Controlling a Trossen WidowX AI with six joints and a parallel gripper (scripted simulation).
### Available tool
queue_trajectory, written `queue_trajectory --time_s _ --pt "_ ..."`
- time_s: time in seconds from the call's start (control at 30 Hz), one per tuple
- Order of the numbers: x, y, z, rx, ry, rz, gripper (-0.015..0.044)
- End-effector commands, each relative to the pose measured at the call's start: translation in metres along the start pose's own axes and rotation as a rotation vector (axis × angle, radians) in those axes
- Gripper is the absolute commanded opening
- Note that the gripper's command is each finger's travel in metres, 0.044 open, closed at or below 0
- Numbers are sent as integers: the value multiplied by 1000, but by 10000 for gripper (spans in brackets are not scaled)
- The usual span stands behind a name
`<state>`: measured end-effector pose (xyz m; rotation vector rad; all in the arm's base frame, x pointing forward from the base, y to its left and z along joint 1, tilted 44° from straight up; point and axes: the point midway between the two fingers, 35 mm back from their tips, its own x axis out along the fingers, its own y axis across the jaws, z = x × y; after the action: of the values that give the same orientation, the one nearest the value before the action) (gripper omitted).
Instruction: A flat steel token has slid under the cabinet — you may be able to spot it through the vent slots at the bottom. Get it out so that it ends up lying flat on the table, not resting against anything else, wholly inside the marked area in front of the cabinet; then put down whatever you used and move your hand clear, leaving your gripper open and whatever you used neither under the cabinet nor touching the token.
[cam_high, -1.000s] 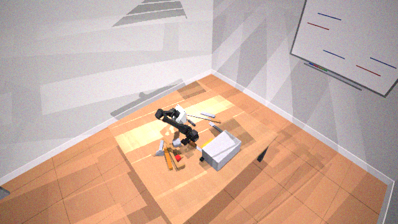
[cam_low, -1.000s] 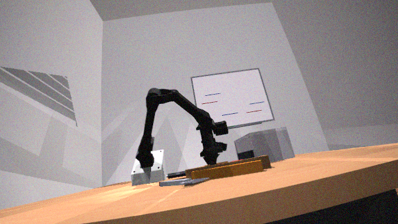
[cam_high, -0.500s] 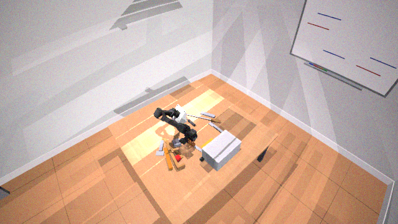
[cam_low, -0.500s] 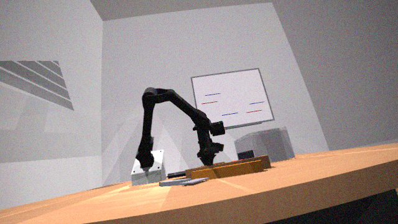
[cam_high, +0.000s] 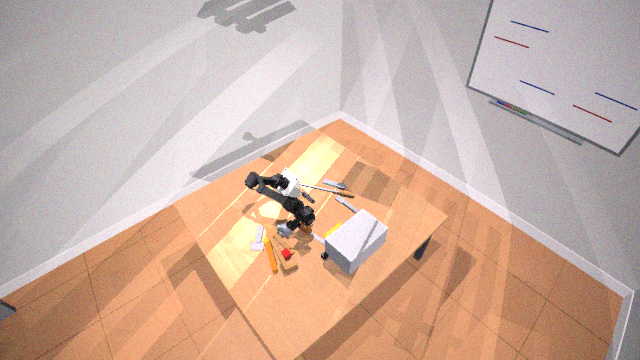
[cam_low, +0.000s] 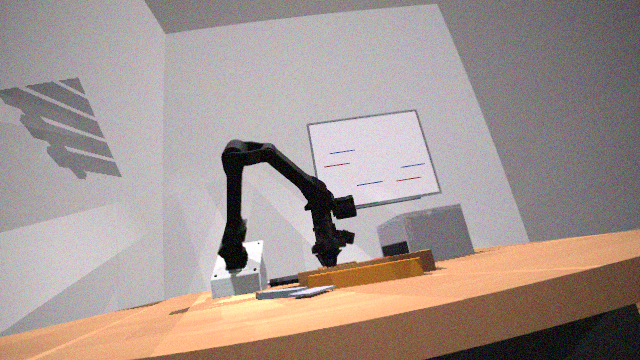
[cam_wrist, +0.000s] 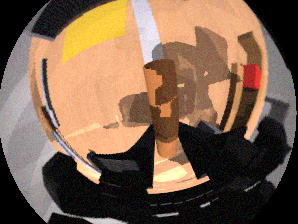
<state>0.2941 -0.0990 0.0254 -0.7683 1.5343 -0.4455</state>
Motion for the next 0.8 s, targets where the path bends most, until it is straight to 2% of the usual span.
queue_trajectory --time_s 0.0,0.77 --pt "1 0 -8 -7 8 -1 0" --pt "1 -1 -36 -8 9 -2 0"
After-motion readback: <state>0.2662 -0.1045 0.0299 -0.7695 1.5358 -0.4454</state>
